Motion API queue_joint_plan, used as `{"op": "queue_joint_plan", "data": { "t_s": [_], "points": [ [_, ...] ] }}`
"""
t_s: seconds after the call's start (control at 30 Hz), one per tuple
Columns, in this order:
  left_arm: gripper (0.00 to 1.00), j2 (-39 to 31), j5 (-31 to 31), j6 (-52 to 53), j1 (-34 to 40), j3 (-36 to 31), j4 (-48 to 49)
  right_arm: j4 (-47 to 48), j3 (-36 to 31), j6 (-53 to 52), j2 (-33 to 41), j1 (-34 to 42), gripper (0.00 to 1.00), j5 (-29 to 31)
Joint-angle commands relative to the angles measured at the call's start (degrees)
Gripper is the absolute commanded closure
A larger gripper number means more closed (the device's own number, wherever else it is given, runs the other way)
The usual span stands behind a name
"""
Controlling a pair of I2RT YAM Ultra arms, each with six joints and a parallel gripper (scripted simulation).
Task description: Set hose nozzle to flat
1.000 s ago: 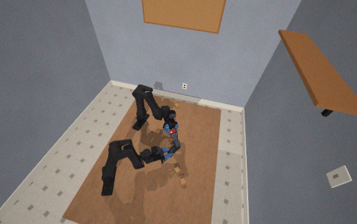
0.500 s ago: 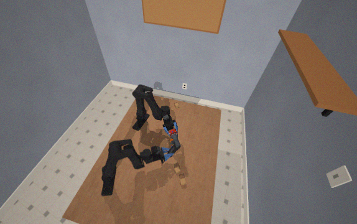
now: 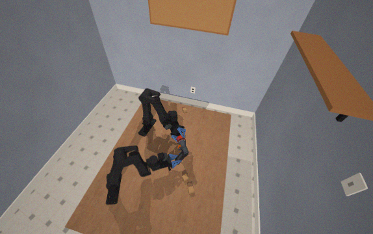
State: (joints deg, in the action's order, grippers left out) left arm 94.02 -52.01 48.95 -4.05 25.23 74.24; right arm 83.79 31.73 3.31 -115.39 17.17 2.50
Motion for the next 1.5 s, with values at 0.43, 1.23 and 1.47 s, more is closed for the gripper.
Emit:
{"op": "queue_joint_plan", "data": {
  "t_s": [0.43,1.23,1.47],
  "points": [
    [0.13,-2.1,1.4,25.0,0.2,0.4,-2.3,6.2,1.3,-1.7,3.2,0.4,0.64,-0.3],
    [0.13,-5.1,-4.7,23.7,-6.1,-5.0,0.8,6.2,1.3,-1.6,3.2,0.4,0.64,-0.2],
    [0.13,-6.8,-8.9,22.7,-10.3,-7.6,2.2,6.2,1.3,-1.6,3.2,0.4,0.64,-0.2]
  ]
}}
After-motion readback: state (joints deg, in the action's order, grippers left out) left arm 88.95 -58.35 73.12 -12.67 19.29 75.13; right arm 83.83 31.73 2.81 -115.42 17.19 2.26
